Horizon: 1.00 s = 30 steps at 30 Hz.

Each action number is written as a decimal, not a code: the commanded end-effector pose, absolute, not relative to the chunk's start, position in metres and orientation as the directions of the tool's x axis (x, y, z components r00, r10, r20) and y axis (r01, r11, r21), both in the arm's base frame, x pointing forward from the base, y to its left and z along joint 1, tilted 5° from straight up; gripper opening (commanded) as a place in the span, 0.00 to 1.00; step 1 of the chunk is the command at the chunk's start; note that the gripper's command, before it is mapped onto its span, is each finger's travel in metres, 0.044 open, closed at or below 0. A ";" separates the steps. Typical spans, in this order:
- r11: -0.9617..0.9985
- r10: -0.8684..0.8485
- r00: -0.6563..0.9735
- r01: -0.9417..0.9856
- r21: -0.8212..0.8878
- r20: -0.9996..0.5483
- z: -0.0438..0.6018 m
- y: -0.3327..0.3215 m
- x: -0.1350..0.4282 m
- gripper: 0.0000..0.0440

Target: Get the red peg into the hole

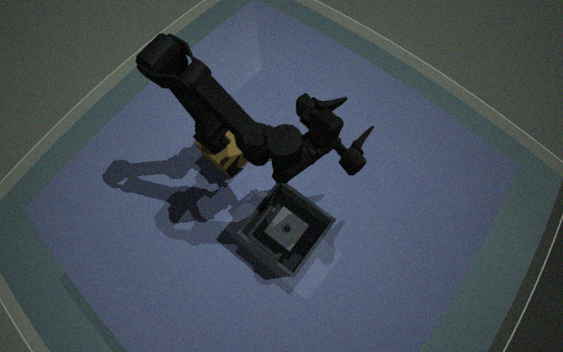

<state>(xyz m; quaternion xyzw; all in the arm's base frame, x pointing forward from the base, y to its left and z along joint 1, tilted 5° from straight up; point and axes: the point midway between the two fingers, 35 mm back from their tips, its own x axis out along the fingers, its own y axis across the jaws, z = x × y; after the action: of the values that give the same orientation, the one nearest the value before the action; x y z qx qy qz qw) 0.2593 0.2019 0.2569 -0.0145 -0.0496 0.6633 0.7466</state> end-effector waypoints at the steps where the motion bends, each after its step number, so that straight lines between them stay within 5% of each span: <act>1: 0.132 0.990 0.129 -0.990 -0.055 0.051 0.256 0.202 0.262 0.94; 15: 0.297 0.953 0.299 -0.877 0.377 -0.054 0.242 0.204 0.295 1.00; 30: 0.485 0.862 0.423 -0.534 0.692 -0.278 0.218 0.200 0.312 1.00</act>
<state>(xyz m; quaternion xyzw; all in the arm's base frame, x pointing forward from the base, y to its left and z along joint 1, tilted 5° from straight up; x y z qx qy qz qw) 0.3095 0.2009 0.2177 0.2436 0.2900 0.4620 0.8019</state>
